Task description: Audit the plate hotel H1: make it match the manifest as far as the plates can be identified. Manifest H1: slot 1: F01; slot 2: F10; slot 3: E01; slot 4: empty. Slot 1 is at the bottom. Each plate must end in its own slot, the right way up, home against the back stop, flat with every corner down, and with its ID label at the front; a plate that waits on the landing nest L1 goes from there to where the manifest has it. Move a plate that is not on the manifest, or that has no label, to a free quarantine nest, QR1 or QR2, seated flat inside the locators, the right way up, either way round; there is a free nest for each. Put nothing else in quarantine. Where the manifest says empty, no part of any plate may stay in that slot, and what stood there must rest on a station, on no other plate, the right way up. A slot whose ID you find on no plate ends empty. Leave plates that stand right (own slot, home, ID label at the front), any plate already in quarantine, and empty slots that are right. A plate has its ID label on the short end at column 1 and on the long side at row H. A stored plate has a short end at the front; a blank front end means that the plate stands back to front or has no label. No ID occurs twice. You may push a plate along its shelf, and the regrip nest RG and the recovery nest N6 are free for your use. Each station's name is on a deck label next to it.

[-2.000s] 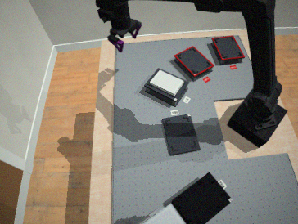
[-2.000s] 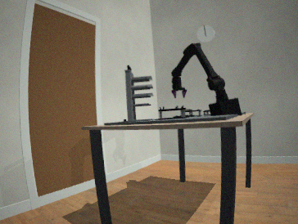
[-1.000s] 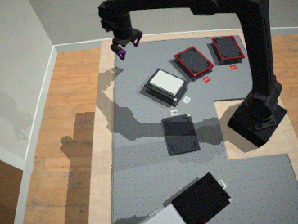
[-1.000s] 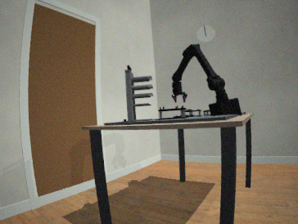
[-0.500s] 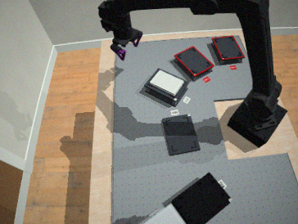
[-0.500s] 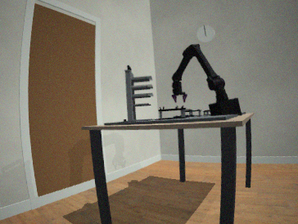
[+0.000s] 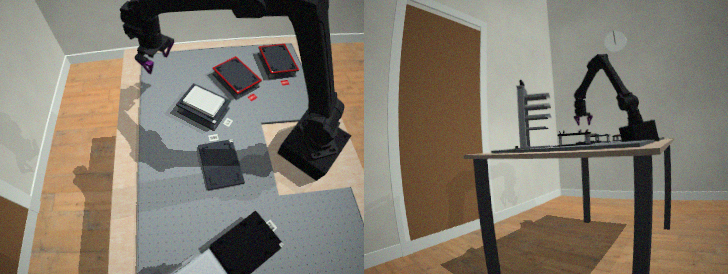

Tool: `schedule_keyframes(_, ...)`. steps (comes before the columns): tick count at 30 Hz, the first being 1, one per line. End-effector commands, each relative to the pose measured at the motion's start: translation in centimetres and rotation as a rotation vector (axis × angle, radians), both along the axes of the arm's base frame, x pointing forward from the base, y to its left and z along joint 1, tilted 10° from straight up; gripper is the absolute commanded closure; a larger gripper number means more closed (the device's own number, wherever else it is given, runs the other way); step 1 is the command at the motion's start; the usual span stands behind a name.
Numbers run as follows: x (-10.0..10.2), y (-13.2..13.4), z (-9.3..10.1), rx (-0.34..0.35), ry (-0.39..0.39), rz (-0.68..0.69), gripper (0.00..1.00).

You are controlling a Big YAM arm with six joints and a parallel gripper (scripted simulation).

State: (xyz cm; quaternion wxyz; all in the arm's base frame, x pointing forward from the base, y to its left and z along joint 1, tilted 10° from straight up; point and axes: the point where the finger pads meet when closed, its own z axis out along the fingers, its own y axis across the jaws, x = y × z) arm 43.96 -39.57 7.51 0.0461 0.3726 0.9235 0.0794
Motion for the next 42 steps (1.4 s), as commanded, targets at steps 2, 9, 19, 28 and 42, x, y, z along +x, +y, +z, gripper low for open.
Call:
schedule_keyframes(2,2.2,-1.1,2.9,-0.058,-0.056,0.006,0.00)
schedule_keyframes(9,1.1,0.2,-0.7,-0.013,-0.010,0.002,0.00)
schedule_keyframes(19,1.3,0.4,-2.2,-0.013,-0.009,0.002,0.00)
schedule_keyframes(28,1.6,0.4,-2.1,-0.028,-0.025,0.003,0.00)
schedule_keyframes(42,1.9,-0.6,-2.7,-0.040,-0.039,-0.001,0.00)
